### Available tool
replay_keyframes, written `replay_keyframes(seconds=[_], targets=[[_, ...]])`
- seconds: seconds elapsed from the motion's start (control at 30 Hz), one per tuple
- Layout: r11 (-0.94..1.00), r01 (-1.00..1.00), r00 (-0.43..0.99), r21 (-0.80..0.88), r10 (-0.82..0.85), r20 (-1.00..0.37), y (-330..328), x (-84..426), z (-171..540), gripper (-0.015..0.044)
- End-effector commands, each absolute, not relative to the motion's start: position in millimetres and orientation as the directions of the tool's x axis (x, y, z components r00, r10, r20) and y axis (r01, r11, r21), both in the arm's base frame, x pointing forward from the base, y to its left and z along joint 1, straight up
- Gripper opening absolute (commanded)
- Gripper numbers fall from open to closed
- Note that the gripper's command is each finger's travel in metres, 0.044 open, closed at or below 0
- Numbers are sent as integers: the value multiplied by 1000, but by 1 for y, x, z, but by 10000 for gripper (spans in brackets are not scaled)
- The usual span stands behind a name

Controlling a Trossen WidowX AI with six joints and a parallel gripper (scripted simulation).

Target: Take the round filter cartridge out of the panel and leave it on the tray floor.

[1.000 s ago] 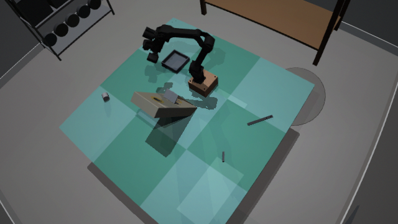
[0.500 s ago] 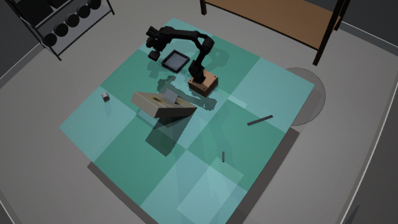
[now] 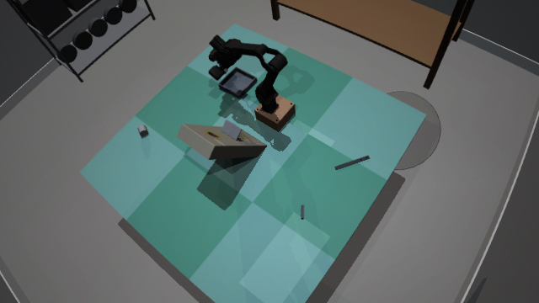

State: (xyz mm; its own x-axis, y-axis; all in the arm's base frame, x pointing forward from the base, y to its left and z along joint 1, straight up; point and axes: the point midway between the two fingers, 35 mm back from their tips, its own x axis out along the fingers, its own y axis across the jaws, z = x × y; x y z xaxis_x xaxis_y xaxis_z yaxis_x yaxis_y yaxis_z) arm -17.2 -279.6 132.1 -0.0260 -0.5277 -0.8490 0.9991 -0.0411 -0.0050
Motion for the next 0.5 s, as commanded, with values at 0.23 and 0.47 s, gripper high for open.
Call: replay_keyframes(seconds=[0.23, 0.47], targets=[[-241, 971, -128, -2, -511, -850, -265, -70, 89, 0], [-266, 964, -142, -2, -507, -850, -263, -77, 80, 0]])
